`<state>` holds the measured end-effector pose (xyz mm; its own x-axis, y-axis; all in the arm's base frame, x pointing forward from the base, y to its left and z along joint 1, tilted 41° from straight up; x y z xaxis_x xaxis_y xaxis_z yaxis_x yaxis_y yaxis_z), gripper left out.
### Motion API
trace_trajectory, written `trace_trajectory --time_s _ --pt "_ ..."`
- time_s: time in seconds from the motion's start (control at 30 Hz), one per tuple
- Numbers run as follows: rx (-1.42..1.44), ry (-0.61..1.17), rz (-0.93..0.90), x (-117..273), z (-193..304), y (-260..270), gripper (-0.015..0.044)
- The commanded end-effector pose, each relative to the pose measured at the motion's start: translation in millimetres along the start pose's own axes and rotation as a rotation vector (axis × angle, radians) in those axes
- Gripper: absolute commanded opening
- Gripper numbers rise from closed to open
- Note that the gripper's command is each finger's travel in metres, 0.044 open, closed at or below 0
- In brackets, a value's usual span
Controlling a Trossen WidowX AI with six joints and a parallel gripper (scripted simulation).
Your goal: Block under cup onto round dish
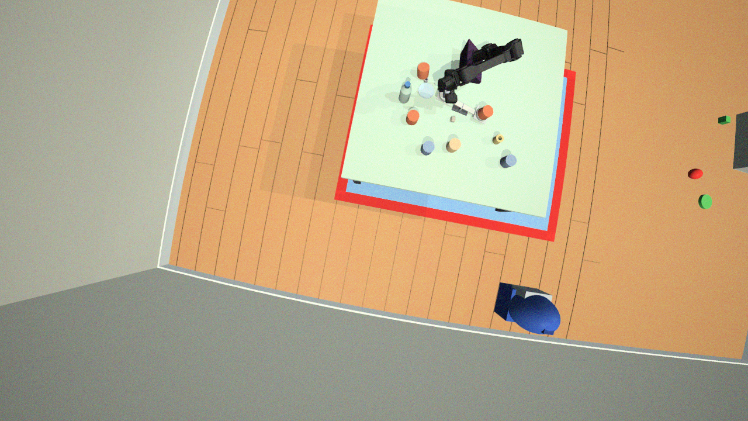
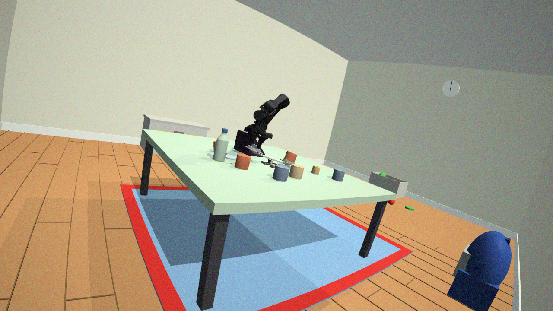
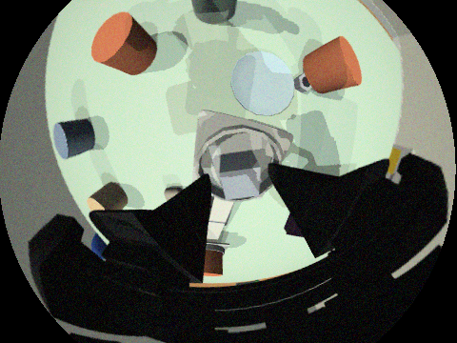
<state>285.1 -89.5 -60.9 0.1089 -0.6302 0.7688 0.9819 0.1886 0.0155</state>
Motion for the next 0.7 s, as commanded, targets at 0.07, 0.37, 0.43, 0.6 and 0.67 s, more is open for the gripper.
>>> trace_trajectory --time_s 0.07,0.37,0.43,0.6,0.67 --pt "-0.001 0.005 0.003 -8.7 1.9 -0.4 0.0234" --pt "-0.001 0.005 0.003 -8.7 1.9 -0.4 0.0115" --pt "-0.001 0.005 0.003 -8.7 1.9 -0.4 0.0102" --pt "-0.001 0.004 0.003 4.8 0.4 1.3 0.0" --pt "-0.002 0.003 0.003 15.9 -0.4 2.3 0.0"
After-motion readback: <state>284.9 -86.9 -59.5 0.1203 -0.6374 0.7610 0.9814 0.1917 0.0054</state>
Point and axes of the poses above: the point midway between the two fingers, 35 mm back from their tips, its own x axis back along the fingers, its own y axis across the jaws, z = x × y, the point moved 1 cm from there along x, back along the fingers, and after that the axes turned 8 degrees about -x, right-handed, at the moved point
